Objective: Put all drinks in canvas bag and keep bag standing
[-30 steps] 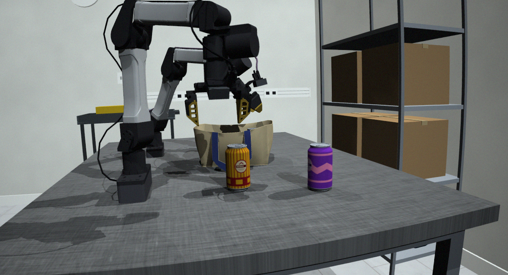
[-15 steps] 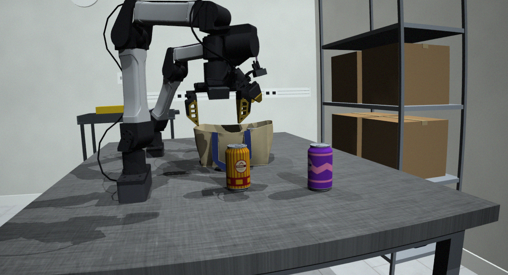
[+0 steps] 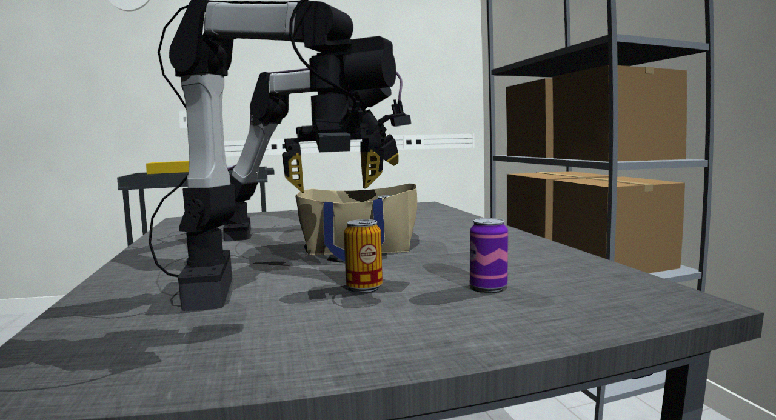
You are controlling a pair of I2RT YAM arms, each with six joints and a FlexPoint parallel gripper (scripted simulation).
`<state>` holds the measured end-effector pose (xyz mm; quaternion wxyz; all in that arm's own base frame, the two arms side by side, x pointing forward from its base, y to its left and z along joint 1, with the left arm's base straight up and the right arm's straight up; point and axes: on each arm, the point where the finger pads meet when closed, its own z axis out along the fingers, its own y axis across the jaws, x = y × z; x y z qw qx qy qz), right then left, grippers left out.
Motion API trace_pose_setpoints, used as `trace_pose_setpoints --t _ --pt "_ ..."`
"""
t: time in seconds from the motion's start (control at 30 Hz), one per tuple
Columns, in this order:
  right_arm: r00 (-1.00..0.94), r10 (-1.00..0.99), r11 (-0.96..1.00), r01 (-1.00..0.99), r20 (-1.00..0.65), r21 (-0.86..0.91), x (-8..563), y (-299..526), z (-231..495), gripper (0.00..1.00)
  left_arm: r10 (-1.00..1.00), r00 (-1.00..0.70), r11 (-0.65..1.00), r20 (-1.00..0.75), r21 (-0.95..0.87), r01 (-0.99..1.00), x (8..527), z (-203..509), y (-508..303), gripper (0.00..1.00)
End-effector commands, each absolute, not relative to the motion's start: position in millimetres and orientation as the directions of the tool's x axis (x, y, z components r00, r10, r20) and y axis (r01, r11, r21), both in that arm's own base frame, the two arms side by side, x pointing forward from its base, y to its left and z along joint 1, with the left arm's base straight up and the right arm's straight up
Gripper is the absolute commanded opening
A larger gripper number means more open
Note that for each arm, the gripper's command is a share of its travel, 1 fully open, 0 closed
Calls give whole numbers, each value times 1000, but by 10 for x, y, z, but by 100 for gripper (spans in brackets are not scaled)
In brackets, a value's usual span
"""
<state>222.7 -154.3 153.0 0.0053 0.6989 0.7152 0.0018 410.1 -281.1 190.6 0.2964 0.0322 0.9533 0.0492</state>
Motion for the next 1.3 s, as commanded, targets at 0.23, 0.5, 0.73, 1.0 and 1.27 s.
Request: trace_pose_setpoints --t 0.23,0.5,0.73,1.0,1.27 --pt "-17 998 21 998 -58 66 2291 -1612 1694 100 405 -799 911 -444 275 309 4135 2132 -2000 86" --pt "-17 998 21 998 -58 66 2291 -1612 1694 100 596 -753 794 -278 345 500 4090 2039 -1311 86" --pt "-17 998 21 998 -58 66 2291 -1612 1694 100 696 -697 705 -172 350 617 3988 1977 -903 86" --pt "-17 998 21 998 -58 66 2291 -1612 1694 100 823 -566 550 -41 306 777 3762 1904 -309 86" --pt "-17 998 21 998 -58 66 2291 -1612 1694 100 898 -439 421 21 244 874 3531 1841 61 86"
